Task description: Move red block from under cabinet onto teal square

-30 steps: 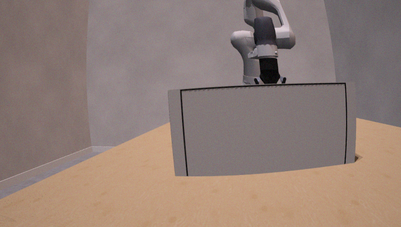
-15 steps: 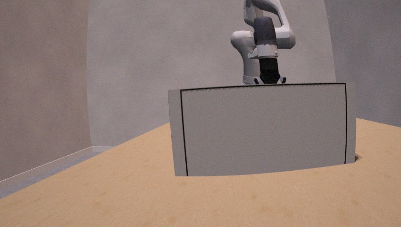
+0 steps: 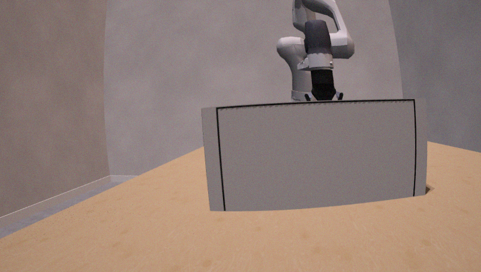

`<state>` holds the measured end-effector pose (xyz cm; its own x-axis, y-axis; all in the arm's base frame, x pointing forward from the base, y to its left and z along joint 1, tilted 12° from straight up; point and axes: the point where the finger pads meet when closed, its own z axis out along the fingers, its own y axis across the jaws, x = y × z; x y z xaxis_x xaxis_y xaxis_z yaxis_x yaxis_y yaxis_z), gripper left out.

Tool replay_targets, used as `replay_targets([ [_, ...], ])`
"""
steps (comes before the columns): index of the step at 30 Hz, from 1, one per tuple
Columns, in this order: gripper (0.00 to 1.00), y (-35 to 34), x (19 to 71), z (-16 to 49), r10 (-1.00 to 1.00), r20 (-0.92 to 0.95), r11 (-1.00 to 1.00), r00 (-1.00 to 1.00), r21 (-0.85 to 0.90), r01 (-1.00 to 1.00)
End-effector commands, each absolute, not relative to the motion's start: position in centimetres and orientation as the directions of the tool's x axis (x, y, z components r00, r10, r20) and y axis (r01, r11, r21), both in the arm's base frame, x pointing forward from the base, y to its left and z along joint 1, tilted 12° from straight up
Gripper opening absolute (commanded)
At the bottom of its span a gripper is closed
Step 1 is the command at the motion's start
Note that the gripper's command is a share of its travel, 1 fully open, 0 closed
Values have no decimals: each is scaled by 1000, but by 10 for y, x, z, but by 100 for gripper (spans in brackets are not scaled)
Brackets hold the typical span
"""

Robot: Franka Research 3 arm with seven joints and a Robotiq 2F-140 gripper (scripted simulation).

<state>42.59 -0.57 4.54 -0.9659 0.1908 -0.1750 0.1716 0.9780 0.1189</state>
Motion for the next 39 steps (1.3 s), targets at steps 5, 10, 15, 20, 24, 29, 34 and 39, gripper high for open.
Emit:
replay_targets([
  [5, 34, -7, 426, 50, 192, -175, 978, -966, 118, 173],
  [10, 34, -8, 424, 57, 192, -175, 978, -966, 118, 173],
  [15, 34, -9, 422, 67, 192, -175, 978, -966, 118, 173],
  [20, 34, -10, 419, 84, 192, -175, 978, -966, 118, 173],
  [24, 34, -12, 416, 101, 192, -175, 978, -966, 118, 173],
  [29, 34, -13, 413, 114, 192, -175, 978, -966, 118, 173],
  [34, 34, -15, 408, 139, 192, -175, 978, -966, 118, 173],
  [39, 34, -17, 403, 163, 192, -175, 978, -966, 118, 173],
])
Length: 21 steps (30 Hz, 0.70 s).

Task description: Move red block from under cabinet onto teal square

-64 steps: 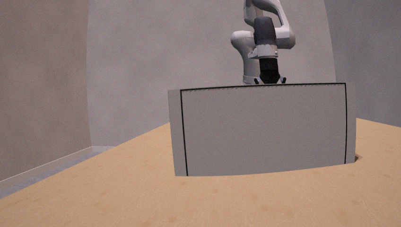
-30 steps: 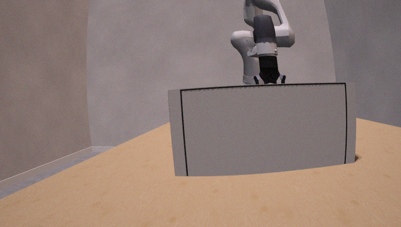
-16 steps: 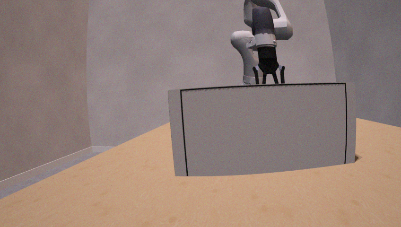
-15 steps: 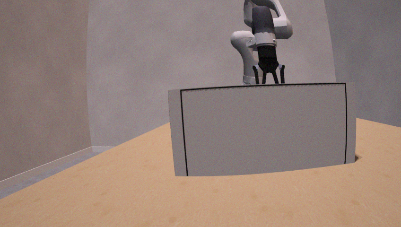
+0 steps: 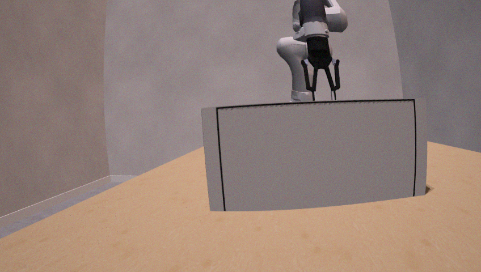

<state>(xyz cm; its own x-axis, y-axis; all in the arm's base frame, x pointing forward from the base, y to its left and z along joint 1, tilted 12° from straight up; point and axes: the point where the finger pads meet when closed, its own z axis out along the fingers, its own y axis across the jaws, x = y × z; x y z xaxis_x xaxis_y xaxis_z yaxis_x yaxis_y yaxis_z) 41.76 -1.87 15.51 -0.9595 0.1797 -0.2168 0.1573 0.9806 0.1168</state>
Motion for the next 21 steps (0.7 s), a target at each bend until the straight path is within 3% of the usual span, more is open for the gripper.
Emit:
replay_targets([
  [1, 34, -17, 402, 167, 192, -175, 978, -966, 118, 173],
  [21, 34, -21, 395, 207, 192, -175, 978, -966, 118, 173],
])
